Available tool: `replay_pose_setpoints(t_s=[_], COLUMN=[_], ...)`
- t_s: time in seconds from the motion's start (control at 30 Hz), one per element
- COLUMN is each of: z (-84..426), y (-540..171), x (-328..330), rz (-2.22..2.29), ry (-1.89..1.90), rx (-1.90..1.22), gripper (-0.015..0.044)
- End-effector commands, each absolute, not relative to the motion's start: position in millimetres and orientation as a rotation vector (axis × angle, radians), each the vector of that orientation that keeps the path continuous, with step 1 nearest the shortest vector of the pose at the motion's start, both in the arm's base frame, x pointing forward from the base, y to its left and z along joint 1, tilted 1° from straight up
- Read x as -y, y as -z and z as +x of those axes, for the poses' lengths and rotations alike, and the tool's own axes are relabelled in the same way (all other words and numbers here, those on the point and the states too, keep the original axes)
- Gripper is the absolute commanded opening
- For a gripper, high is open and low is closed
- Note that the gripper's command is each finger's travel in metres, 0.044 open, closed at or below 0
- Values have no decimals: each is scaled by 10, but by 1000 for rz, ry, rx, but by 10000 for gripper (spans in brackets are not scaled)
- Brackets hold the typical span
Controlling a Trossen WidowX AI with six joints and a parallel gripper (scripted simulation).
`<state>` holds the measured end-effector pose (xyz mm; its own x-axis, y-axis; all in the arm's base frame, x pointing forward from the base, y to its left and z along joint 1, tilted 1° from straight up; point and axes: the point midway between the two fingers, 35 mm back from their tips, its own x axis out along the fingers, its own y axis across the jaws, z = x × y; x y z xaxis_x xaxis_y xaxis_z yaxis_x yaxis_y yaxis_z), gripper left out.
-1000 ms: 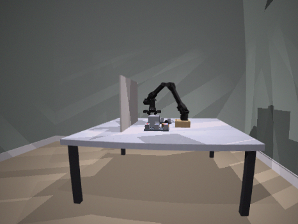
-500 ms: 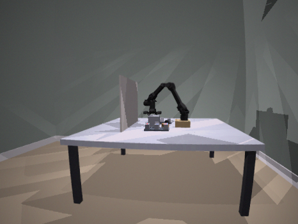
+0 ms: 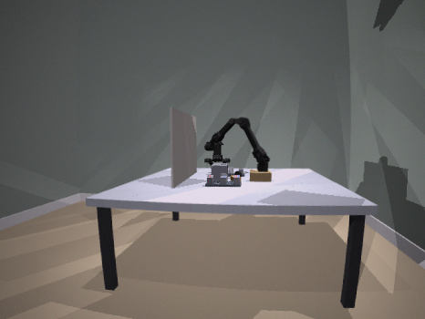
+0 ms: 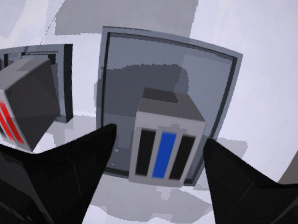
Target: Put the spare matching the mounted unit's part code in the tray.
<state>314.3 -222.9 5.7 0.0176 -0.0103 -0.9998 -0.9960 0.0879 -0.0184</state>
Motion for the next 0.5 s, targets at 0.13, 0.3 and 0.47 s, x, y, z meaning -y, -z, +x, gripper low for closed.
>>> replay_pose_setpoints(t_s=[0.13,0.3,0.47], z=[3163,3119,3115], y=[-311,-1096,-1125], x=[2245,2219,2216], rz=[-1159,-1161,-1161], ry=[-1129,-1132,-1132], rx=[-1244,-1246,-1246], gripper=[440,440,440])
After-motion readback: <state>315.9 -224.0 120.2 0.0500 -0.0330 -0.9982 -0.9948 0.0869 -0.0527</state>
